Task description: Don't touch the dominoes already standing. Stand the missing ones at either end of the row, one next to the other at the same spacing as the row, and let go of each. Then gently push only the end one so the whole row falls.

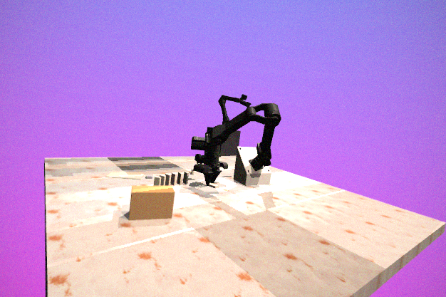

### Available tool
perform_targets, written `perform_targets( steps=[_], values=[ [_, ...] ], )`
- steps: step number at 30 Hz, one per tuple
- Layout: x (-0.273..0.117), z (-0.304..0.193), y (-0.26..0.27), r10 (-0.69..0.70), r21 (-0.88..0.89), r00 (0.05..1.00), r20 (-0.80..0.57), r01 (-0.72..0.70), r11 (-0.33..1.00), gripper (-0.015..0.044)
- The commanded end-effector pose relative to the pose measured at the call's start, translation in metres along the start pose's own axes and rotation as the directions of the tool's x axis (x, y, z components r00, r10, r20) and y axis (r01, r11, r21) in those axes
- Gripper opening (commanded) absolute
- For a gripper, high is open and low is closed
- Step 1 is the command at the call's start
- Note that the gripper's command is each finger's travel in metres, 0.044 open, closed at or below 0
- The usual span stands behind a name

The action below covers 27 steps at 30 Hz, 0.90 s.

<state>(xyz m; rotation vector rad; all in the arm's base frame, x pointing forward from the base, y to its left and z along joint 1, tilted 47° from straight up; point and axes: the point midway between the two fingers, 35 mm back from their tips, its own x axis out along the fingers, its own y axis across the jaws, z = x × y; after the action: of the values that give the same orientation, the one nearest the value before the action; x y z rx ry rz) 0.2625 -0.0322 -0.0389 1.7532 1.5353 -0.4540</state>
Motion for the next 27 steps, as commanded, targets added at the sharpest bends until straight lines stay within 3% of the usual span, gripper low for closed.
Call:
perform_targets(
  steps=[1,12,19,23,27],
  values=[
    [-0.008,0.0,0.0,0.0,-0.001,1.0,0.0,0.0,1.0,0.0107],
    [-0.151,-0.006,-0.004,-0.004,0.001,1.0,0.004,0.004,1.0,0.0107],
    [-0.161,-0.008,-0.003,-0.005,-0.013,1.0,0.006,0.005,1.0,0.0107],
    [-0.162,-0.052,0.032,-0.012,-0.308,0.999,0.037,0.023,0.951,0.0107],
    [-0.161,-0.118,0.061,-0.006,-0.632,0.999,0.052,0.037,0.774,0.0107]
  ],
)
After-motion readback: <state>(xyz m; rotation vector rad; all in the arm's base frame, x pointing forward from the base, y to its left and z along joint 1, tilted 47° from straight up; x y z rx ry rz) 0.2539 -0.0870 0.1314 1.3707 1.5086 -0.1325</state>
